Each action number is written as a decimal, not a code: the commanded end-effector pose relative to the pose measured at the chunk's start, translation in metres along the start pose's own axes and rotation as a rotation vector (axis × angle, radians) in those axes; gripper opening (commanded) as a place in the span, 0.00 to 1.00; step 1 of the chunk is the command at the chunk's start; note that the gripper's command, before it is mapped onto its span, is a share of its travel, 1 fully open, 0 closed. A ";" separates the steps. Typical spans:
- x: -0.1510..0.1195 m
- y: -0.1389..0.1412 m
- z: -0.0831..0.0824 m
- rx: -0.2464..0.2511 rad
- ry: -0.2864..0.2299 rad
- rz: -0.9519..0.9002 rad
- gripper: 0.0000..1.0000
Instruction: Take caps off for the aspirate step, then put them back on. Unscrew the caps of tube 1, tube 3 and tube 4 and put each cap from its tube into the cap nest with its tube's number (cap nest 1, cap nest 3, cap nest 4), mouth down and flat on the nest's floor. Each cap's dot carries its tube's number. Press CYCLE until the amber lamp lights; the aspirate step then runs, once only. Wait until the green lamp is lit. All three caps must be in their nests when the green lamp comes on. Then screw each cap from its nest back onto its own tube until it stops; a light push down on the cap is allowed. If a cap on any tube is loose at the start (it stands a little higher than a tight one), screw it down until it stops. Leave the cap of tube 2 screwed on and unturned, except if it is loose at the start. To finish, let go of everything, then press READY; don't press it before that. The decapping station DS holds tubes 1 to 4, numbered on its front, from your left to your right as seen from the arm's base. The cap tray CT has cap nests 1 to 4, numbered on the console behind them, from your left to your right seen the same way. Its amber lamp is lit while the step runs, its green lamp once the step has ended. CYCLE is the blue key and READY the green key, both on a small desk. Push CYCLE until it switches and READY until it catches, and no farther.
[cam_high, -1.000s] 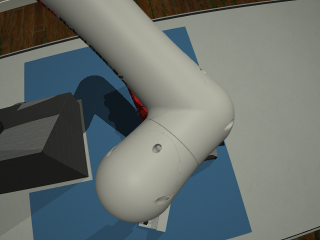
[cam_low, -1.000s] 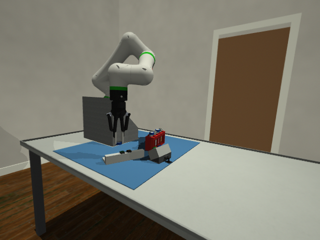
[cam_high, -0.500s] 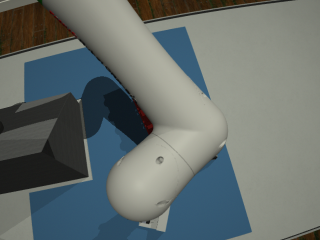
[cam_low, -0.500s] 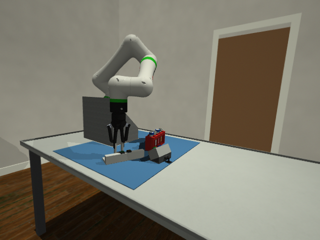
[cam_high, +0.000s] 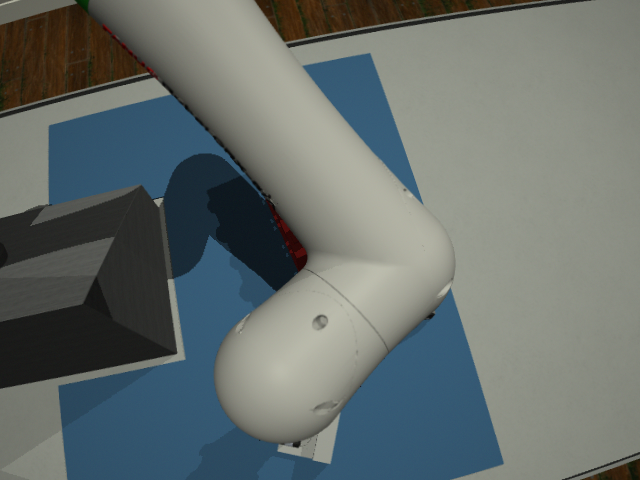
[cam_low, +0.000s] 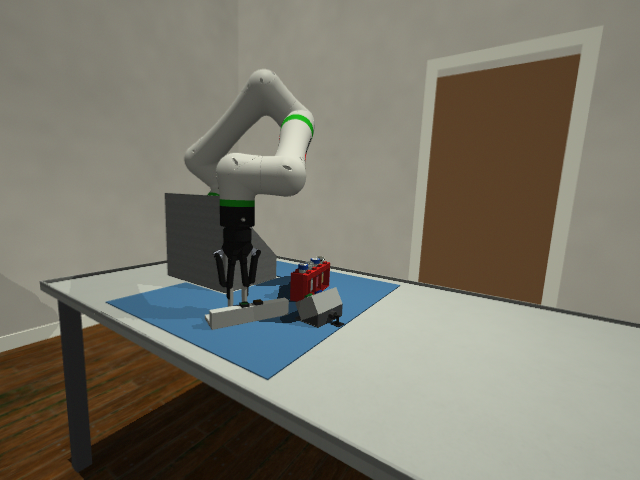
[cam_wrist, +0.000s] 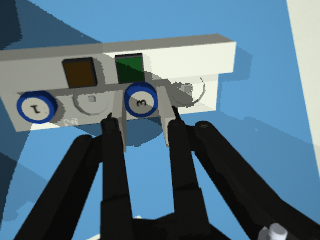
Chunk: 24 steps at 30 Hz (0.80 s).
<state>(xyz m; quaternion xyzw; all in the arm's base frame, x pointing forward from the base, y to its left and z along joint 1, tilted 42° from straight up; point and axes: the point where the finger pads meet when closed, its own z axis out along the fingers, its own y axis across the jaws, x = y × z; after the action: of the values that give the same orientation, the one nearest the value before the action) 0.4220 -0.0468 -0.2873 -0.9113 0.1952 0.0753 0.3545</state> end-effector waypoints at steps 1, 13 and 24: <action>0.000 0.000 0.001 0.000 0.000 0.000 0.00; 0.000 0.000 0.006 0.000 0.000 0.000 0.00; 0.000 0.000 0.008 0.000 0.000 0.000 0.29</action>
<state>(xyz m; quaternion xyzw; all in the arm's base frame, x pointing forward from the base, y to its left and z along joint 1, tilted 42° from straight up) 0.4218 -0.0411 -0.2936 -0.9113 0.1952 0.0752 0.3545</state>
